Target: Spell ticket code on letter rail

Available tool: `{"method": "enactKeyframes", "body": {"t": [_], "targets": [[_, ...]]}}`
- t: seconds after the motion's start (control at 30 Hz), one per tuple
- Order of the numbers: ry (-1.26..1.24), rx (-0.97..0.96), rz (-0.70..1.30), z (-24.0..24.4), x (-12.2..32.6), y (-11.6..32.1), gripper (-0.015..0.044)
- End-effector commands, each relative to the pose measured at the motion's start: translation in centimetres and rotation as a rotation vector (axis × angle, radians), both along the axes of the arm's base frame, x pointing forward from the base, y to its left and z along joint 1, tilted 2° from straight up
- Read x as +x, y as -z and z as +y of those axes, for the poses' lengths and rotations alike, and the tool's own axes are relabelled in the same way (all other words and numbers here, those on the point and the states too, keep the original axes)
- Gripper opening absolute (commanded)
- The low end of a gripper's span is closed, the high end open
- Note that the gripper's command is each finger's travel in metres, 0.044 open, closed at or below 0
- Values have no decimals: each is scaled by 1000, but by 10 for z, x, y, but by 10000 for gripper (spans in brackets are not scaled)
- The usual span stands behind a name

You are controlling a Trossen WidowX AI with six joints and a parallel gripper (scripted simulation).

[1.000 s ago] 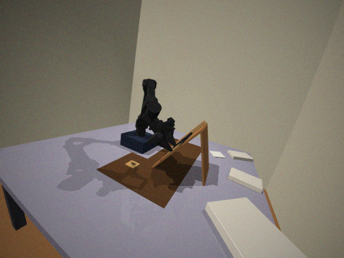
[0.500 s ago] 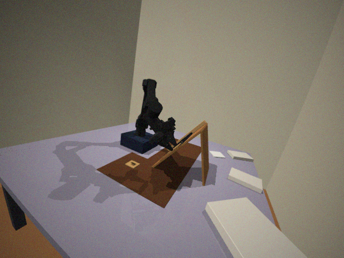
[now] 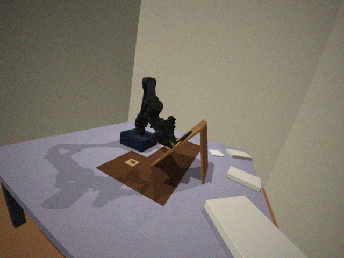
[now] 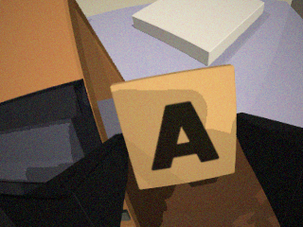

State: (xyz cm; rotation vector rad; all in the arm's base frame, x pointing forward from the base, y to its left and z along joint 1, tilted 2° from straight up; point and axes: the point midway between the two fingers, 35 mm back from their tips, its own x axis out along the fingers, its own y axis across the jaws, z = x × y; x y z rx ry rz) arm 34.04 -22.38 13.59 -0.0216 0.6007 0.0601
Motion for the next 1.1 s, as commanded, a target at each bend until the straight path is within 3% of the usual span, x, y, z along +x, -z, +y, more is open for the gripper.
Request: {"method": "enactKeyframes", "body": {"t": [0.0,1.07], "targets": [[4,-1,0,2,-1,0,0],[4,1,0,18,-1,0,0]]}}
